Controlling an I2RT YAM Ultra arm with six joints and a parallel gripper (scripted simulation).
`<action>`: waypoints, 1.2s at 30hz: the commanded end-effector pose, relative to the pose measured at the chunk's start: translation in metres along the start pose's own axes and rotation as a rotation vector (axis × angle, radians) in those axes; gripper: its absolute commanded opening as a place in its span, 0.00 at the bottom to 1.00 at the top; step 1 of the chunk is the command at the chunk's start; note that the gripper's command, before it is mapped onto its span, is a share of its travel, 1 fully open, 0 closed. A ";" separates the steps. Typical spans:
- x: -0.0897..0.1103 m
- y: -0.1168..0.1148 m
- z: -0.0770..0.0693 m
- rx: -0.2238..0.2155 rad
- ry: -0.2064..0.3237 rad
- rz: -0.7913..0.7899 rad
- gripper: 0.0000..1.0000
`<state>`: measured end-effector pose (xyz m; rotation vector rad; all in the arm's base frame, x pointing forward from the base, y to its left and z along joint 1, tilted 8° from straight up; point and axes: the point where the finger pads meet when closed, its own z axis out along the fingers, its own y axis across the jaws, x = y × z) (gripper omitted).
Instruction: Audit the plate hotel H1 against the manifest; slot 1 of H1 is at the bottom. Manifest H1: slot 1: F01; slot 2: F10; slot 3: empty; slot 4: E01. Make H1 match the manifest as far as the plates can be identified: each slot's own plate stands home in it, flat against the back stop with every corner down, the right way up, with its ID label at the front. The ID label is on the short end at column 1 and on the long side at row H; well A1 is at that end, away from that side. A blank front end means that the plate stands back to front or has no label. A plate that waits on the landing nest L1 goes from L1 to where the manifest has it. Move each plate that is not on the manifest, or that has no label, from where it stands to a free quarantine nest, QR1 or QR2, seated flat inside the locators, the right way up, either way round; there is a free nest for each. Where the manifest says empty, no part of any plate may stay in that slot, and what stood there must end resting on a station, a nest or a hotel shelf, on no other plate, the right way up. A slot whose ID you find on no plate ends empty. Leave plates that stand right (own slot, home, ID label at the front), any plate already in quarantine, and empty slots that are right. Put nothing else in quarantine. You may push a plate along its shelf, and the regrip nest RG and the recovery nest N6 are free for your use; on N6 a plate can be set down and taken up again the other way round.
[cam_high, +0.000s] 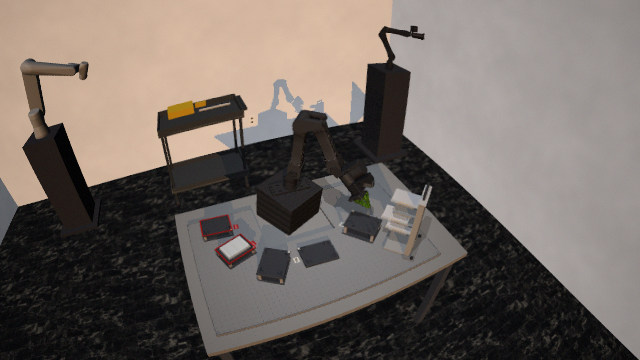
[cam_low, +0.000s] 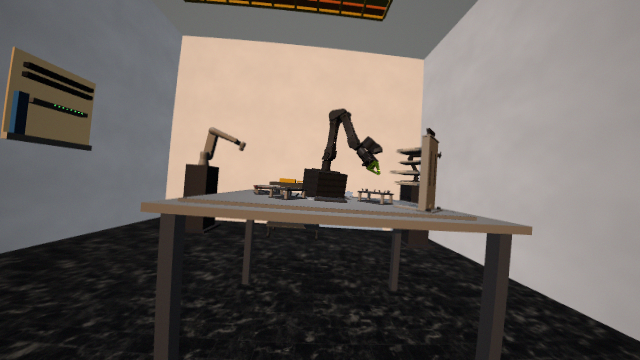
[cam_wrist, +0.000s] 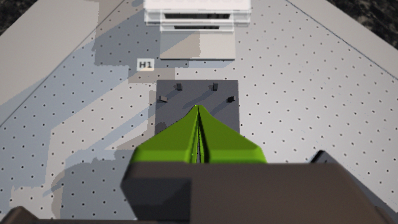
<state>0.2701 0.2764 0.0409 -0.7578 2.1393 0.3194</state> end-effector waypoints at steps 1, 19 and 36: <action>-0.014 0.001 0.000 -0.004 -0.035 0.005 0.00; -0.022 0.001 0.008 -0.004 -0.035 0.005 0.00; -0.029 0.001 0.014 -0.004 -0.035 0.005 0.00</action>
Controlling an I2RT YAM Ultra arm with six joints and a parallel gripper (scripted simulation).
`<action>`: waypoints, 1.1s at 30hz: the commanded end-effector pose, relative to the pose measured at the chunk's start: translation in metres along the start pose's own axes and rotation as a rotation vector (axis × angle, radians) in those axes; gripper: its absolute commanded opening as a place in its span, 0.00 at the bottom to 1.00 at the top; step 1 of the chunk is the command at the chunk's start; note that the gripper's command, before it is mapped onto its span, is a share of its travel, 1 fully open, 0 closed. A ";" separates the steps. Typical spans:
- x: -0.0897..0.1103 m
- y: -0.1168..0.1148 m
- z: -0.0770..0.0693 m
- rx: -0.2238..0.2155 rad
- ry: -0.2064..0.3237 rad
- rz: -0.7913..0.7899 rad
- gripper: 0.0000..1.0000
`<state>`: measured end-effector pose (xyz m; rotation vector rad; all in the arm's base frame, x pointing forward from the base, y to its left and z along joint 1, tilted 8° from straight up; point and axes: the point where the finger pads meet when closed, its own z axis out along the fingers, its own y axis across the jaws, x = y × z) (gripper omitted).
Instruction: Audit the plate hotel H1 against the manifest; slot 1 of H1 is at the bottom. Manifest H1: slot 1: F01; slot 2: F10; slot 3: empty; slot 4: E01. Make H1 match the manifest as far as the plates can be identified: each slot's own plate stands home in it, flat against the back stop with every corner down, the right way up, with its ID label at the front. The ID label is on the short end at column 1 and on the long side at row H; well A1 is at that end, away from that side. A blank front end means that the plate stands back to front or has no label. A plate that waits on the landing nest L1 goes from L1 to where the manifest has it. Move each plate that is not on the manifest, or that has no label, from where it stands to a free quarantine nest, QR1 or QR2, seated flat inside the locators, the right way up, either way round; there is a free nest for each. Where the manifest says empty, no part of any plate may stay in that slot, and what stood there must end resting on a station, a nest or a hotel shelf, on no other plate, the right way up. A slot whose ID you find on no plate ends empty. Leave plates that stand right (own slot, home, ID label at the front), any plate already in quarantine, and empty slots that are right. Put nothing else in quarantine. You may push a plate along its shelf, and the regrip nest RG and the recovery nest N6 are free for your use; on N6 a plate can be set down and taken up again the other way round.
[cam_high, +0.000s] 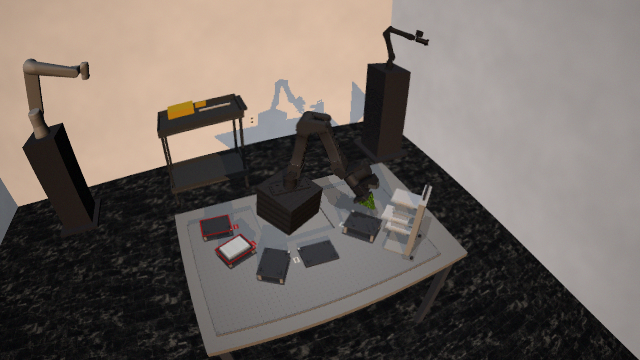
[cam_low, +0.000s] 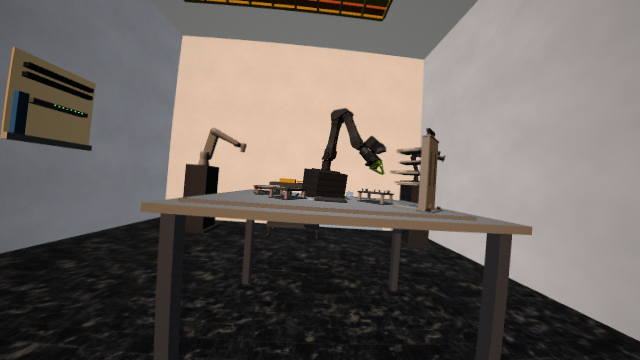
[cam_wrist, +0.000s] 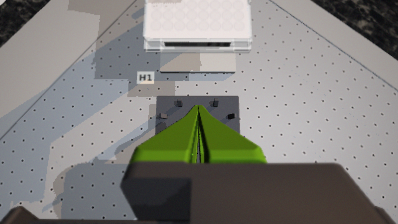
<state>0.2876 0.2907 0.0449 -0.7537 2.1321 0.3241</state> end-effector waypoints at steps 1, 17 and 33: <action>-0.012 0.001 0.000 -0.003 -0.027 0.003 0.00; -0.019 0.001 0.006 -0.003 -0.027 0.003 0.00; -0.026 0.001 0.013 -0.003 -0.027 0.003 0.00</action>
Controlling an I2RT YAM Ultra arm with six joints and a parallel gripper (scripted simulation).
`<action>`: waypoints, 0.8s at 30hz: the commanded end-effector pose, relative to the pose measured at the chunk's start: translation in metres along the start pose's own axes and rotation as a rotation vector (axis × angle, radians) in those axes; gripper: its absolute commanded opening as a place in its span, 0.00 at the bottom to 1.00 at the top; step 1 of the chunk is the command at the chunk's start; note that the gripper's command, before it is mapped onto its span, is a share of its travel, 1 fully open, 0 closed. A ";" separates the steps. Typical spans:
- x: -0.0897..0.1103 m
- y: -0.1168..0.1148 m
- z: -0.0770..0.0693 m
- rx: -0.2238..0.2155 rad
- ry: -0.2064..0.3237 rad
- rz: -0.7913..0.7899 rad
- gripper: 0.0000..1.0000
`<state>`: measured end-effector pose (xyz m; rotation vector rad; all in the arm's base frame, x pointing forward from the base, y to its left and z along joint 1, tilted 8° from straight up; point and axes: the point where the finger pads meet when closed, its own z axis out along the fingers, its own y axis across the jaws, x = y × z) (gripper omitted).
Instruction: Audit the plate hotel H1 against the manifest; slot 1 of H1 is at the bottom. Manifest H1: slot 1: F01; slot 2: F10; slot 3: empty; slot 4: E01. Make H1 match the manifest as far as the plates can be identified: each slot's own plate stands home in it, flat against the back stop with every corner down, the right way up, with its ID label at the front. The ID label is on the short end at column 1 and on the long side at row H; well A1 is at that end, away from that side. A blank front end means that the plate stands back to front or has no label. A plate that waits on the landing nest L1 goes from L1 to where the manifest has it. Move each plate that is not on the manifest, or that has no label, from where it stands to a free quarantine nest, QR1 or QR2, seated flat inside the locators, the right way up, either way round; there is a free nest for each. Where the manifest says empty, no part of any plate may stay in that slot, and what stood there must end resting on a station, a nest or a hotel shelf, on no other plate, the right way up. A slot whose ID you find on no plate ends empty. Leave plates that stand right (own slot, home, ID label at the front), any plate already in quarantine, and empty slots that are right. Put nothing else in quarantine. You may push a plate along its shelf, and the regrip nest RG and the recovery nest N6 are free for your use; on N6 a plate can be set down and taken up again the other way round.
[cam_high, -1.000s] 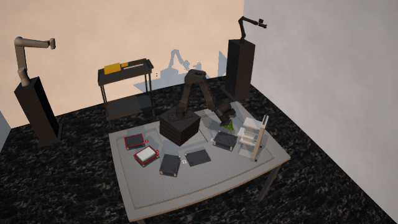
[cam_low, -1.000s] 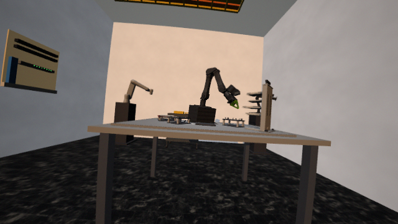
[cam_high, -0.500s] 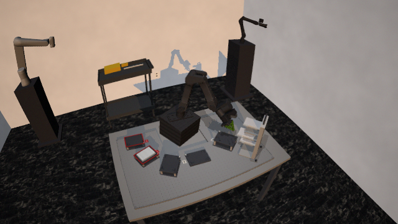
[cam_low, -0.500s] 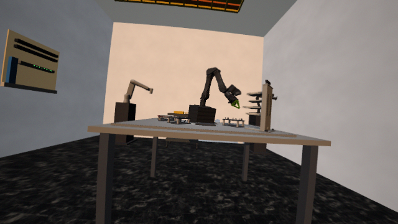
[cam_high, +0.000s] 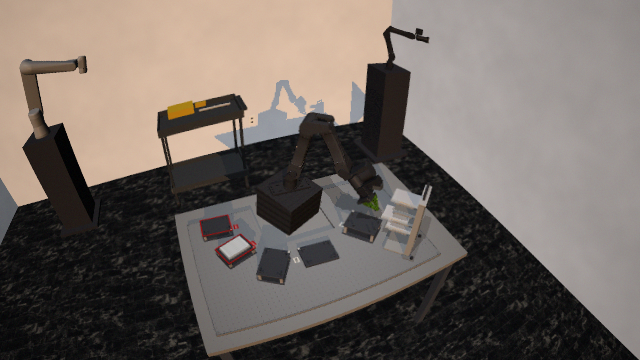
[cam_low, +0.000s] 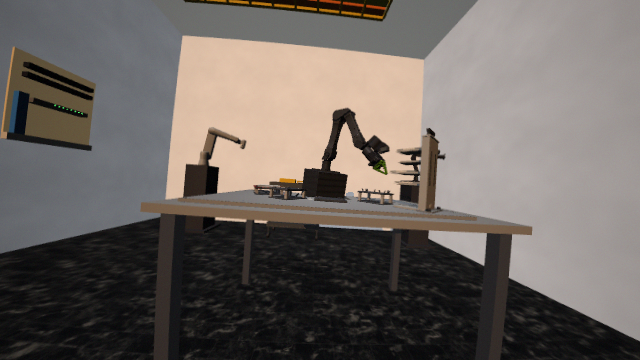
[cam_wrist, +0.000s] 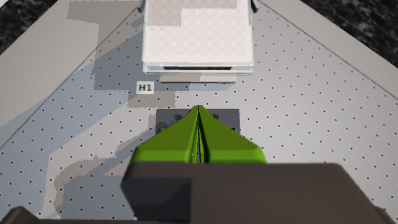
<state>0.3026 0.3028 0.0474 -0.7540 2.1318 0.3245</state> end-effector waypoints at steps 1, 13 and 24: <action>-0.013 0.001 0.000 -0.002 -0.027 0.003 0.00; -0.019 0.001 0.005 -0.002 -0.027 0.003 0.00; -0.023 0.001 0.009 -0.002 -0.028 0.003 0.00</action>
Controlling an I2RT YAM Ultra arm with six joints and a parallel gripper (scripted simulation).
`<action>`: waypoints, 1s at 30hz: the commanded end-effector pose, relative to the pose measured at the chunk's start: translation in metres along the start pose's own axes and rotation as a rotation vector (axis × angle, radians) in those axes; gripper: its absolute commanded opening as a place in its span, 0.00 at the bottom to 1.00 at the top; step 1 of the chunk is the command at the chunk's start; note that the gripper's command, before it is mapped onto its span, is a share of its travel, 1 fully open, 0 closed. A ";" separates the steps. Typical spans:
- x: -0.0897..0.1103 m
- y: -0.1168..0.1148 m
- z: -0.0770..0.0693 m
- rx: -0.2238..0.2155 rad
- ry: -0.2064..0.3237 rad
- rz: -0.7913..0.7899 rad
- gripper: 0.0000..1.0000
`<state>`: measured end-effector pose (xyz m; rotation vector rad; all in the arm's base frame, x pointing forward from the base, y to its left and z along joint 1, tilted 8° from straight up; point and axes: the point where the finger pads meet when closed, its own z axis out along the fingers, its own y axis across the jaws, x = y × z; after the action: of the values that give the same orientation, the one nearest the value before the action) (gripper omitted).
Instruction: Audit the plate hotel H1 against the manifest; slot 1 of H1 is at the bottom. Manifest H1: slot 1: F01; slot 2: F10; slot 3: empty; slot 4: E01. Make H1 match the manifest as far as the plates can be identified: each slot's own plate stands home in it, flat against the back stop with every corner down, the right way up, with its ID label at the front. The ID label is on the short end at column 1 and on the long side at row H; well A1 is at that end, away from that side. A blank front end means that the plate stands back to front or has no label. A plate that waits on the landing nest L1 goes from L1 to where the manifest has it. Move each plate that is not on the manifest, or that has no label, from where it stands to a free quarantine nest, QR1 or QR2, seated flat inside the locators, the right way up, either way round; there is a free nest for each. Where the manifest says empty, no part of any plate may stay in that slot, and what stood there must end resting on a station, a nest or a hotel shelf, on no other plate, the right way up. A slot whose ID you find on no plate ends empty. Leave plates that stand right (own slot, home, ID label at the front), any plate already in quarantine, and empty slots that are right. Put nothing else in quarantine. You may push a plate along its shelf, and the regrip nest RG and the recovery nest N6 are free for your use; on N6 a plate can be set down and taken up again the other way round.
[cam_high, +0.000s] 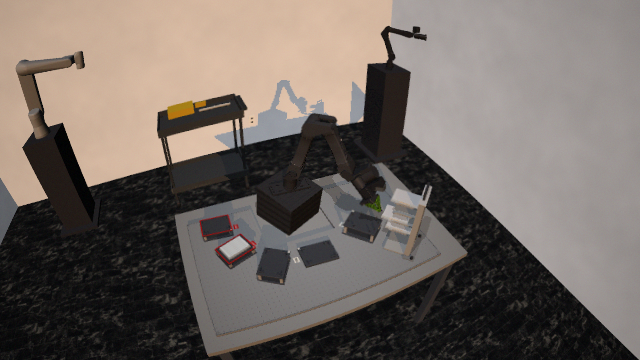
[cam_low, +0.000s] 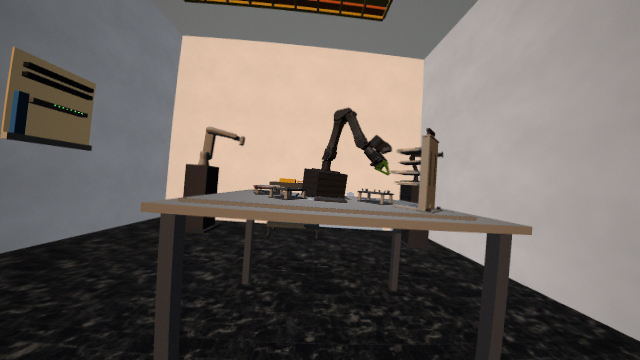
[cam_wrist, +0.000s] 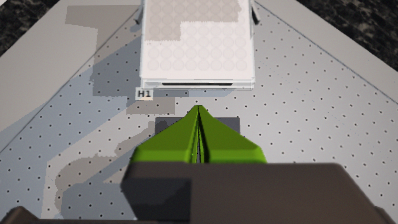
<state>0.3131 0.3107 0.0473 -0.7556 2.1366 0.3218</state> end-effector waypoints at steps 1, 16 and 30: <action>-0.015 0.001 -0.001 -0.003 -0.033 0.003 0.00; -0.022 0.001 0.005 -0.003 -0.033 0.003 0.00; -0.028 0.001 0.011 -0.003 -0.033 0.003 0.00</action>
<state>0.3268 0.3216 0.0497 -0.7554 2.1362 0.3221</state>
